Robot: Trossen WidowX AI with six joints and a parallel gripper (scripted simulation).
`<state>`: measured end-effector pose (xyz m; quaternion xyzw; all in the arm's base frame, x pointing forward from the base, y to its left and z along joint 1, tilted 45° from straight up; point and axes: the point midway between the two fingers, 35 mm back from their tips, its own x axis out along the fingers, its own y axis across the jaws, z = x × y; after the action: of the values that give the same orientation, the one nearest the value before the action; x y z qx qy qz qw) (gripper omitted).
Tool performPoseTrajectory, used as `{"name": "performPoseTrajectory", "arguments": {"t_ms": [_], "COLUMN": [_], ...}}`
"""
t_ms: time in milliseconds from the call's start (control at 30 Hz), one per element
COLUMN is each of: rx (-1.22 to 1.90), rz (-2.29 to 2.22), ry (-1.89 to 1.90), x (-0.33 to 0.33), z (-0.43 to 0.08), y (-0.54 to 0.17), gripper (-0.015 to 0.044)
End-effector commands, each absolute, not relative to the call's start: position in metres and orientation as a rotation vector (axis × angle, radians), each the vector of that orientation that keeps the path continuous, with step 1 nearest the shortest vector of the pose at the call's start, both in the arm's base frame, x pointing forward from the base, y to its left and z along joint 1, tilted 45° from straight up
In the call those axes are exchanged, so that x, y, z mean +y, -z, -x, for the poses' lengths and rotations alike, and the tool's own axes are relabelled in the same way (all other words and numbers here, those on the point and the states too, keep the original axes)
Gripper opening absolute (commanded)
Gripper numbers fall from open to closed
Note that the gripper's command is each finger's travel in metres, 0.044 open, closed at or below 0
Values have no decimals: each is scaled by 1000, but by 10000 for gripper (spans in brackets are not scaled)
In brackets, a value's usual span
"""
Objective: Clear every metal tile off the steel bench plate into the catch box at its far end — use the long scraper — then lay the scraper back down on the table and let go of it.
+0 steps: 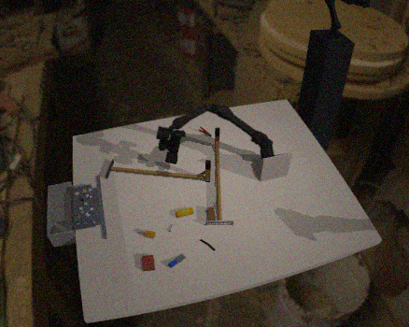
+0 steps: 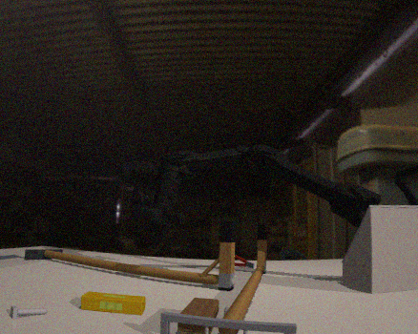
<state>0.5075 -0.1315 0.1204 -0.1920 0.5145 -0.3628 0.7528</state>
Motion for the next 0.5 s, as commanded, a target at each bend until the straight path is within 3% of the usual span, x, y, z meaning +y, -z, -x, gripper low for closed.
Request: {"name": "performPoseTrajectory", "arguments": {"t_ms": [0, 467], "rx": [1126, 1124], "rz": [420, 424], "ry": [785, 787], "x": [-137, -160], "z": [-507, -504], "y": [-114, -93], "gripper": [0, 0]}}
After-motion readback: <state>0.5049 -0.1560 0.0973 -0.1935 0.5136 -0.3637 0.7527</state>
